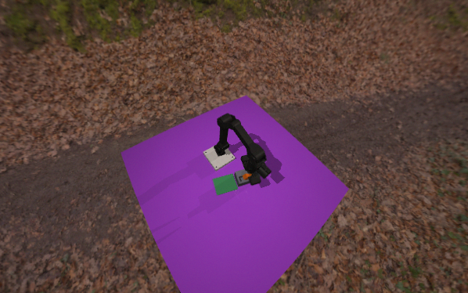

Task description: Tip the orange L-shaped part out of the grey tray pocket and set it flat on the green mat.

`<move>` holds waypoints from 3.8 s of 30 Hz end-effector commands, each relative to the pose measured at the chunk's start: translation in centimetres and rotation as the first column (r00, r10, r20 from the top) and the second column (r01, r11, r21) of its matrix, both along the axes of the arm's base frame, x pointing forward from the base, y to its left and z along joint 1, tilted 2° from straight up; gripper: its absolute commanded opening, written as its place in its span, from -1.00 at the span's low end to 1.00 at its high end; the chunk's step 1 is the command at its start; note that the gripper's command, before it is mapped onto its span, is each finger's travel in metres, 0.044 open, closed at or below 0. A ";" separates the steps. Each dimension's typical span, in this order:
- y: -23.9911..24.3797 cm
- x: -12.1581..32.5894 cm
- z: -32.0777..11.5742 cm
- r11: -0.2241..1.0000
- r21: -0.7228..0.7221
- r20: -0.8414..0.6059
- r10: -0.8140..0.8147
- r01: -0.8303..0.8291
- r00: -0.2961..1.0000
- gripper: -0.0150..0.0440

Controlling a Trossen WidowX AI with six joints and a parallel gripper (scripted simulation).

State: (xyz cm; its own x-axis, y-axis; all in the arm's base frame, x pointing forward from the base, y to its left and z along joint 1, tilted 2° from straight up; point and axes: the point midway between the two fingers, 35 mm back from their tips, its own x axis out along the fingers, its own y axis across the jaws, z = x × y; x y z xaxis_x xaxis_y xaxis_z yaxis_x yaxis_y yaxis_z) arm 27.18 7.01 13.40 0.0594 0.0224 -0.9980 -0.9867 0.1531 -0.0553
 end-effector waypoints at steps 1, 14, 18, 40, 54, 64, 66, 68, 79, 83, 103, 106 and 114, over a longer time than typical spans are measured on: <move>0.0 0.0 -0.8 1.000 0.002 -0.004 0.005 -0.005 1.000 0.46; 0.1 0.1 -2.9 1.000 0.002 -0.004 0.005 -0.005 1.000 0.46; 0.1 0.1 -3.6 1.000 0.002 -0.004 0.005 -0.005 1.000 0.46; 0.1 0.2 -4.2 1.000 -0.001 -0.003 0.001 -0.001 1.000 -0.23; 0.1 0.1 -3.9 1.000 0.000 -0.003 0.002 -0.002 1.000 -0.49; 0.1 0.0 -2.3 1.000 0.001 -0.004 0.004 -0.004 1.000 -0.49; 0.1 0.0 -2.0 1.000 0.001 -0.004 0.004 -0.004 1.000 -0.49; 0.1 0.0 -1.7 1.000 0.002 -0.004 0.004 -0.004 1.000 -0.49; 0.0 -0.1 0.0 1.000 0.002 -0.004 0.005 -0.005 1.000 -0.49; 0.0 -0.2 0.6 1.000 0.002 -0.004 0.005 -0.005 1.000 -0.49; -0.1 -0.3 3.8 1.000 0.002 -0.004 0.005 -0.005 1.000 -0.49; -0.1 -0.4 4.3 1.000 0.002 -0.004 0.005 -0.005 1.000 -0.49; -0.1 -0.4 4.5 1.000 0.002 -0.004 0.005 -0.005 1.000 -0.49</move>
State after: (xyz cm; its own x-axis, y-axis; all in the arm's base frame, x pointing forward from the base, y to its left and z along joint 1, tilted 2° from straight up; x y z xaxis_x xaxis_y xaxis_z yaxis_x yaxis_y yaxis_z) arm 26.75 6.85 17.49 0.0513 0.0206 -0.9985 -0.9872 0.1524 -0.0475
